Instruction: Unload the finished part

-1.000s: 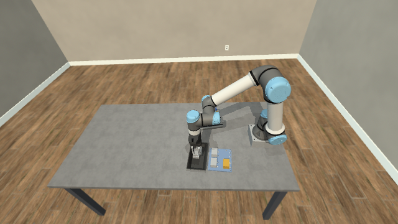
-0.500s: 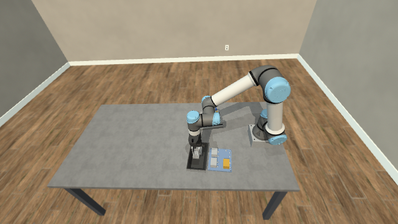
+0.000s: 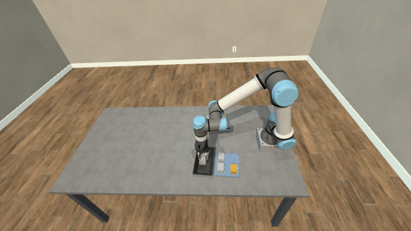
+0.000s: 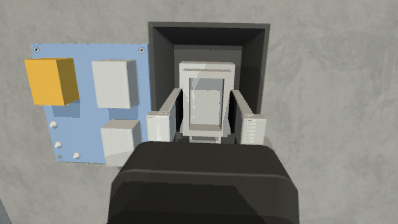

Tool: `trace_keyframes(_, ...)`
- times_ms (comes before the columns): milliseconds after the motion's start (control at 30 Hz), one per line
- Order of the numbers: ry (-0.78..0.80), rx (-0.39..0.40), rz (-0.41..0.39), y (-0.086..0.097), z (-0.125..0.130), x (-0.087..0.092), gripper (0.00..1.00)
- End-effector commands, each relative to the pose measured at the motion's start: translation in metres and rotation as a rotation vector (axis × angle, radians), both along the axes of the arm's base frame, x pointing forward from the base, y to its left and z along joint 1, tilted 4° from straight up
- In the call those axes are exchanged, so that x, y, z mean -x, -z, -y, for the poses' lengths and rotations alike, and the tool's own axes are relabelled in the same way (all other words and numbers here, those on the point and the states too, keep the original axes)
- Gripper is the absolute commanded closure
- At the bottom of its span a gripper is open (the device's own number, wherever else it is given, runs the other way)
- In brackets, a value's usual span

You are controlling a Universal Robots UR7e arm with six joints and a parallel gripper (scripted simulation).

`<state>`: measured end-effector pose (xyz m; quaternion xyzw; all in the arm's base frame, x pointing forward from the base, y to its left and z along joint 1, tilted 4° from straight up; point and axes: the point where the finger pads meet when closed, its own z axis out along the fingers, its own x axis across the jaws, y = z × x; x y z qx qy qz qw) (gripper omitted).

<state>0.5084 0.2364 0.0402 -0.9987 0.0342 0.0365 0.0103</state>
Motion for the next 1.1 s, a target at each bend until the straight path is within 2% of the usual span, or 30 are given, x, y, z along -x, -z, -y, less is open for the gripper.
trace_keyframes(0, 0.0, 0.0, 0.002, 0.008, 0.0, 0.0, 1.0)
trace_keyframes(1067, 0.0, 0.0, 0.002, 0.063, -0.002, 0.004, 1.0)
